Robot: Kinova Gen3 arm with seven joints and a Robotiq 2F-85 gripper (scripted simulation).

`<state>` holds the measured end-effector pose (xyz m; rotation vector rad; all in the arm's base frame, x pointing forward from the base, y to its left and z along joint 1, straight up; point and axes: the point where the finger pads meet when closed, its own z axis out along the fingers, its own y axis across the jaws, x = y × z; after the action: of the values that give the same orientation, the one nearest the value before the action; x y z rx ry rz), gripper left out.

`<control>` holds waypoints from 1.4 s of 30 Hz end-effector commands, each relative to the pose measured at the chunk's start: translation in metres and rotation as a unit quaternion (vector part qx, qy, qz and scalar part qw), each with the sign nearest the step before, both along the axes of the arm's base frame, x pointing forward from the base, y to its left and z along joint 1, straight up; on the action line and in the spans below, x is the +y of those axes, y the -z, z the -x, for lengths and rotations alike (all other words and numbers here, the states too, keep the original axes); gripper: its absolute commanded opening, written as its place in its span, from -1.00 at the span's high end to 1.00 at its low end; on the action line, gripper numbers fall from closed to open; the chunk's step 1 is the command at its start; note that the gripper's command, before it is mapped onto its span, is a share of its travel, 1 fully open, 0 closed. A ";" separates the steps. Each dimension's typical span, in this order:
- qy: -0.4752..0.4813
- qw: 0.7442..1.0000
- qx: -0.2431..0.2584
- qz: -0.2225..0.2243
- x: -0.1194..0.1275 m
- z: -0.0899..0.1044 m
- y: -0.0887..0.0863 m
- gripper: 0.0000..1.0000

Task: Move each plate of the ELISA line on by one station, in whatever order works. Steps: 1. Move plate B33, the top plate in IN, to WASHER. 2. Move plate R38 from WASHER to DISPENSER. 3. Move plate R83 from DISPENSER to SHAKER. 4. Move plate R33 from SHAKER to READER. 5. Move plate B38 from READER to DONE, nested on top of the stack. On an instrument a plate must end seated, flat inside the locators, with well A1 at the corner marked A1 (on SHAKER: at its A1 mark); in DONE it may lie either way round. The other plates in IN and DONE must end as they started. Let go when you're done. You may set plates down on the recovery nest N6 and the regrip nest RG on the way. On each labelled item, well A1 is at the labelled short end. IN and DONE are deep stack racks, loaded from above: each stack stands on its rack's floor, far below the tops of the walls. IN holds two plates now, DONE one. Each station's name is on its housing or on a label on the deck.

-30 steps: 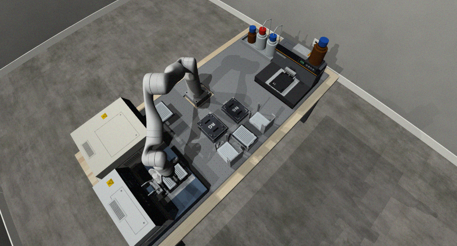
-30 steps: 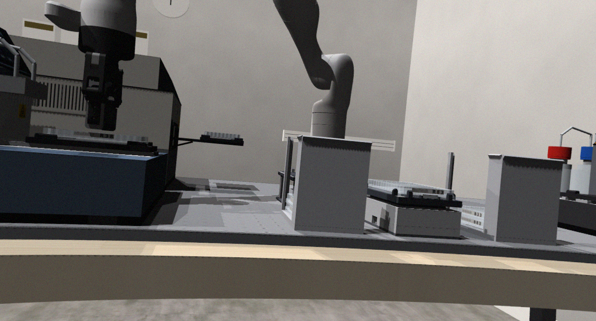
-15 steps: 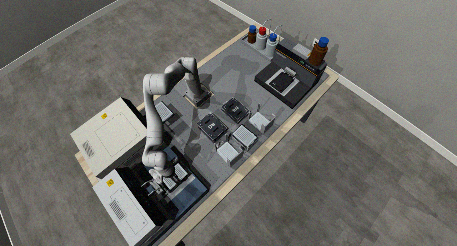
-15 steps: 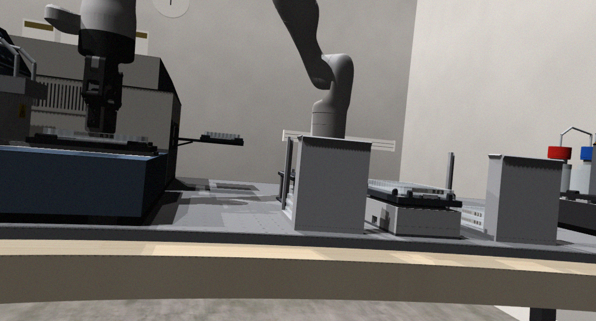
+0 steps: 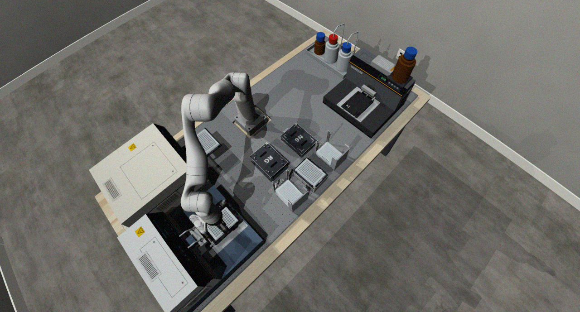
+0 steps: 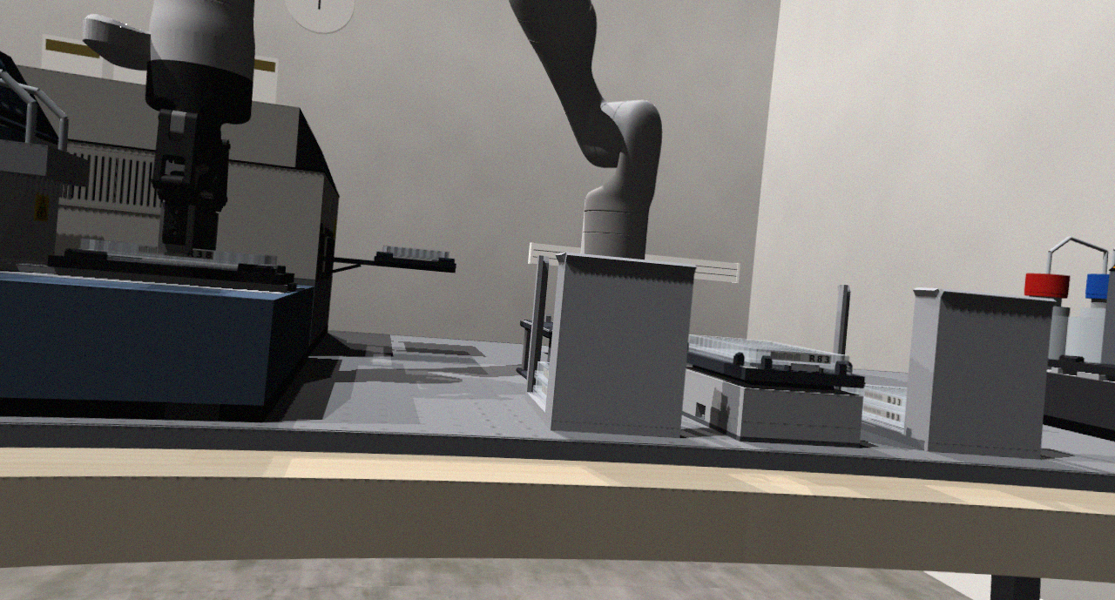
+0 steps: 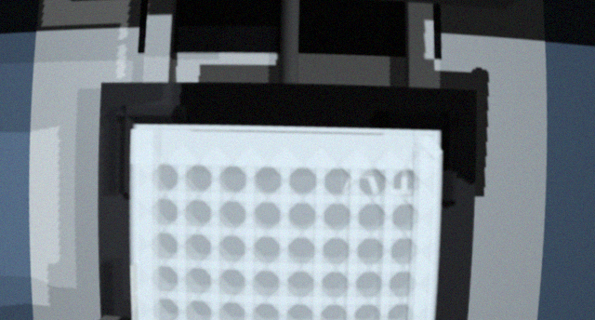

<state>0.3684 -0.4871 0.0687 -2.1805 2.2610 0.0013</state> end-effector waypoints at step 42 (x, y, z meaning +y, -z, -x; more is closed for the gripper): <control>0.000 1.000 -0.001 0.001 -0.001 -0.001 -0.002 -0.88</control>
<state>0.3685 -0.4873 0.0687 -2.1805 2.2610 0.0004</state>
